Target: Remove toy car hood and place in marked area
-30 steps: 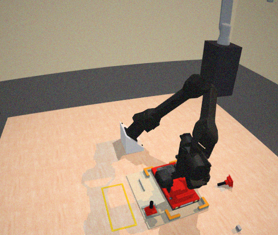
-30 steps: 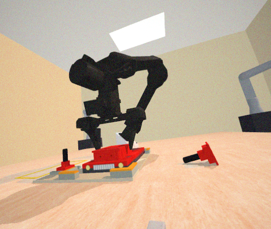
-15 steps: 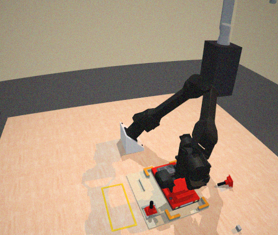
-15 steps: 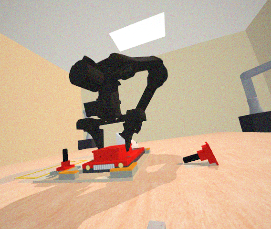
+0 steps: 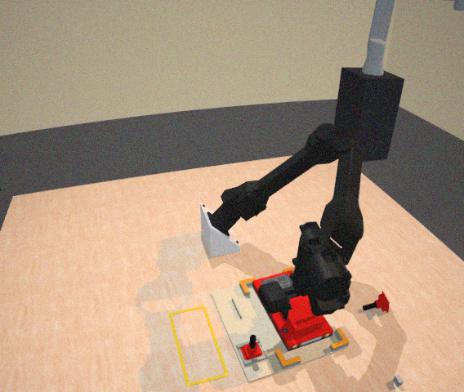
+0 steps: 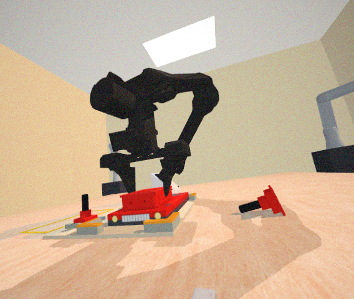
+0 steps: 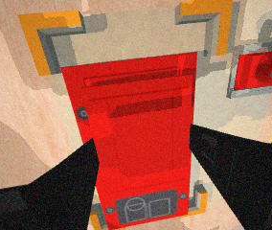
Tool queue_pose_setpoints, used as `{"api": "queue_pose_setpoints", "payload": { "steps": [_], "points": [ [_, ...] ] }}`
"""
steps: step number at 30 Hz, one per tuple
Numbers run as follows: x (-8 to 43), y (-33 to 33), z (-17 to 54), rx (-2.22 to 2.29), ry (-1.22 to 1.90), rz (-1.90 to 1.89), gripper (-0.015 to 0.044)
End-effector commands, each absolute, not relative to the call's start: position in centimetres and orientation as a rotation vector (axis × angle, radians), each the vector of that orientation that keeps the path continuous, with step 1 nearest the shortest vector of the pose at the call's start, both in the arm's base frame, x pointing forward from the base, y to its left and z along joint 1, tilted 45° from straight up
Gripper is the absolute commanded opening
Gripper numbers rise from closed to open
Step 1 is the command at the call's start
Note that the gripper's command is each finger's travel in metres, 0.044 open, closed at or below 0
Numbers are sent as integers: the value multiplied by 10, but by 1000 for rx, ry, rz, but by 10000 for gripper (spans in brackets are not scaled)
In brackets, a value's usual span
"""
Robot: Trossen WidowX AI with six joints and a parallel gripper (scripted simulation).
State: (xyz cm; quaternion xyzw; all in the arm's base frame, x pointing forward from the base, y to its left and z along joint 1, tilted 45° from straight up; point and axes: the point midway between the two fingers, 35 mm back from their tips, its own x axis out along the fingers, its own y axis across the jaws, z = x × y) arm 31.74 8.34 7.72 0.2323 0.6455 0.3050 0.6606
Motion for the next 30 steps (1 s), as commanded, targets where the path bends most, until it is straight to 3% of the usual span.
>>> {"api": "queue_pose_setpoints", "payload": {
  "steps": [1,30],
  "points": [
    [319,81,80,517,1455,693,0],
    [319,68,93,518,1456,692,0]
  ]
}}
